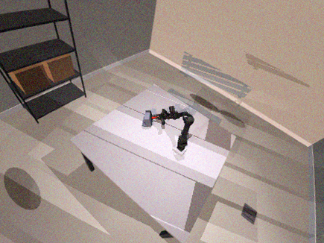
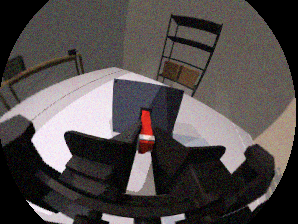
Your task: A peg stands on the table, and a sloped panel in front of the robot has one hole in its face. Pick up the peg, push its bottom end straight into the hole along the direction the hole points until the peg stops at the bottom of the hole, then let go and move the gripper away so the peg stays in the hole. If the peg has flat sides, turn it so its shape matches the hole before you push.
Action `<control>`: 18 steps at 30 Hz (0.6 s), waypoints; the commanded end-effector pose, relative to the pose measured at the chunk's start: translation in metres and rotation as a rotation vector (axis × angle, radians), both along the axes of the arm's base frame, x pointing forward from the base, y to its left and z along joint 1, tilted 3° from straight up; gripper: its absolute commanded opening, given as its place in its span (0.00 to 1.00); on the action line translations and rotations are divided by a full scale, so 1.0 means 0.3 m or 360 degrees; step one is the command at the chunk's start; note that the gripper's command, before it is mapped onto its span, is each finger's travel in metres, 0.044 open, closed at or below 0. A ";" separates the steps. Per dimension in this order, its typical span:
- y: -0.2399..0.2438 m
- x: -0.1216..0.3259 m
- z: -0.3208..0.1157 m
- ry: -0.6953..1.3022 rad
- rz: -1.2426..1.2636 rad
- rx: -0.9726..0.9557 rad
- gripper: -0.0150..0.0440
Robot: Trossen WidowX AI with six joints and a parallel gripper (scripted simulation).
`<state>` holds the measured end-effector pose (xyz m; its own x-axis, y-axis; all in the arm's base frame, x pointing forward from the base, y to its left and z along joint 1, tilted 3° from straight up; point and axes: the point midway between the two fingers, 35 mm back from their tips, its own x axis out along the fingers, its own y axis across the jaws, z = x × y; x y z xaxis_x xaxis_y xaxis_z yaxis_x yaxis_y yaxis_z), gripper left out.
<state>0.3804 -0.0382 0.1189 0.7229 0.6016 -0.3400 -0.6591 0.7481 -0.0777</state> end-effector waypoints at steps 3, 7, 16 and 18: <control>-0.003 -0.003 0.003 -0.0004 -0.0001 -0.0003 0.25; -0.003 -0.003 0.003 -0.0004 -0.0001 -0.0003 0.25; 0.002 0.004 -0.002 -0.0004 -0.0001 -0.0003 0.25; 0.003 0.006 -0.004 -0.0004 -0.0001 -0.0003 0.25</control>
<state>0.3811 -0.0376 0.1191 0.7229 0.6026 -0.3379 -0.6606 0.7462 -0.0825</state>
